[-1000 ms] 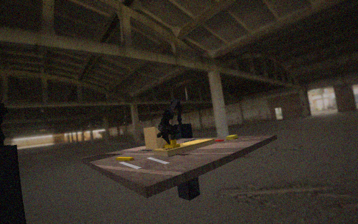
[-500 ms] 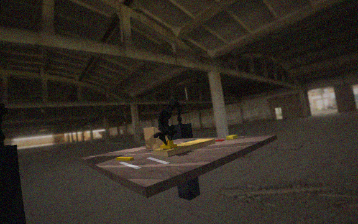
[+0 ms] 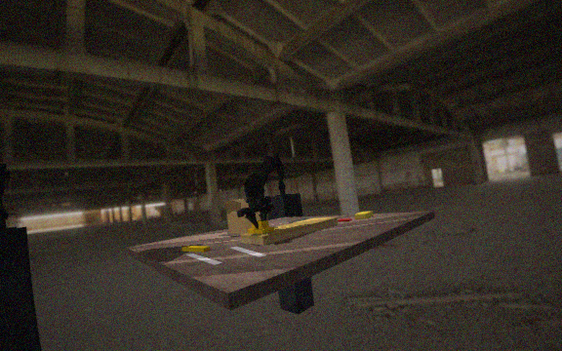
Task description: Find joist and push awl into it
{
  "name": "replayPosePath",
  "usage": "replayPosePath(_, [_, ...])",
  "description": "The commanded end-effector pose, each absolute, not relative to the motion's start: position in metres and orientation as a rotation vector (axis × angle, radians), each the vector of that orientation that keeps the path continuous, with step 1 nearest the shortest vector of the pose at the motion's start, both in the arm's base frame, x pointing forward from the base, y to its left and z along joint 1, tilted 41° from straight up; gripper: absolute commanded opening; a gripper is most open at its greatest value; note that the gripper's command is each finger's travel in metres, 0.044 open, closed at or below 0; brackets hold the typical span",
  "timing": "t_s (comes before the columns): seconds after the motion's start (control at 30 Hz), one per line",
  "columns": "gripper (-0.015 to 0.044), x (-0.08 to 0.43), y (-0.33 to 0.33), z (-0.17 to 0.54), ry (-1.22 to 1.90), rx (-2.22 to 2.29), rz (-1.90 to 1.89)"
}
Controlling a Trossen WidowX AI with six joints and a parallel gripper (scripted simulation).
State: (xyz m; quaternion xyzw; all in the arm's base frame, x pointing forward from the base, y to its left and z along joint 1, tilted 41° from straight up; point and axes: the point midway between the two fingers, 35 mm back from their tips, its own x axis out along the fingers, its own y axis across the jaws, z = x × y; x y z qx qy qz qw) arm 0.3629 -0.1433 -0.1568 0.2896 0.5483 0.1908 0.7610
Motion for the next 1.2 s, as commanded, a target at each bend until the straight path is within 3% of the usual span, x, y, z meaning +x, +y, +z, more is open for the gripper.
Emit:
replayPosePath(0.0, [0.0,0.363,-0.143,-0.156,1.193,0.63,0.415])
replayPosePath(0.3, [0.0,0.364,-0.151,-0.149,1.194,0.628,0.414])
replayPosePath(0.77, [0.0,0.357,-0.212,-0.084,1.197,0.621,0.408])
replayPosePath(1.17, [0.0,0.371,-0.192,-0.061,1.188,0.553,0.449])
